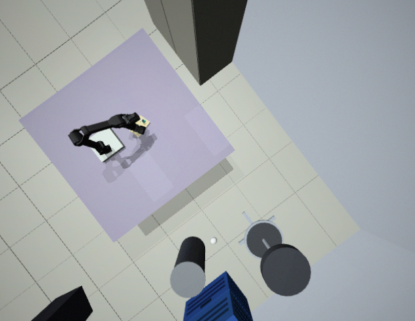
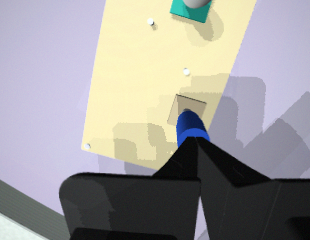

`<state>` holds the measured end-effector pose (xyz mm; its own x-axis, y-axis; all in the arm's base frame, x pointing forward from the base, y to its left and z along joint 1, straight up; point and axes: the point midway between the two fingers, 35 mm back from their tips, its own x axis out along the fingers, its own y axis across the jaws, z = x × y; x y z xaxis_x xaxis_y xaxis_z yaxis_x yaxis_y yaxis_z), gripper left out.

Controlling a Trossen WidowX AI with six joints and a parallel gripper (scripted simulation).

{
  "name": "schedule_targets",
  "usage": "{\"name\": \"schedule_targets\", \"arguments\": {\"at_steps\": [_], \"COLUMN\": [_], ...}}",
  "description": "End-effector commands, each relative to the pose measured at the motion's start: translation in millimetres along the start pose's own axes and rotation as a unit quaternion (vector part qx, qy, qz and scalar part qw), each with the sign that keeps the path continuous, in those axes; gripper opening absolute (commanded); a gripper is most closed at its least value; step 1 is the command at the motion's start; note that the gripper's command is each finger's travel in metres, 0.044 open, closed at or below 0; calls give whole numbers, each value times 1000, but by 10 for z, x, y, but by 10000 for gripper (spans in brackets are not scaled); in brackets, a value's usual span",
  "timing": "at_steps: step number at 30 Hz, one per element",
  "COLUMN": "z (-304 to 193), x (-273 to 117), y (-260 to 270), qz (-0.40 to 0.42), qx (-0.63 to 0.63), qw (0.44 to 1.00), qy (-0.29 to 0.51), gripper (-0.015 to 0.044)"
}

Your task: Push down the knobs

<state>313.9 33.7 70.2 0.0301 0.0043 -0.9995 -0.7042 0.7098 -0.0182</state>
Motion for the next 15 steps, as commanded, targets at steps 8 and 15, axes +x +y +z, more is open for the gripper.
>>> {"name": "schedule_targets", "arguments": {"at_steps": [8,15], "z": [18,18], "x": [132,142], "y": [-9,-9], "qz": [3,3], "qx": [3,3], "qw": [1000,1000], "qy": [2,2], "gripper": [0,0]}}
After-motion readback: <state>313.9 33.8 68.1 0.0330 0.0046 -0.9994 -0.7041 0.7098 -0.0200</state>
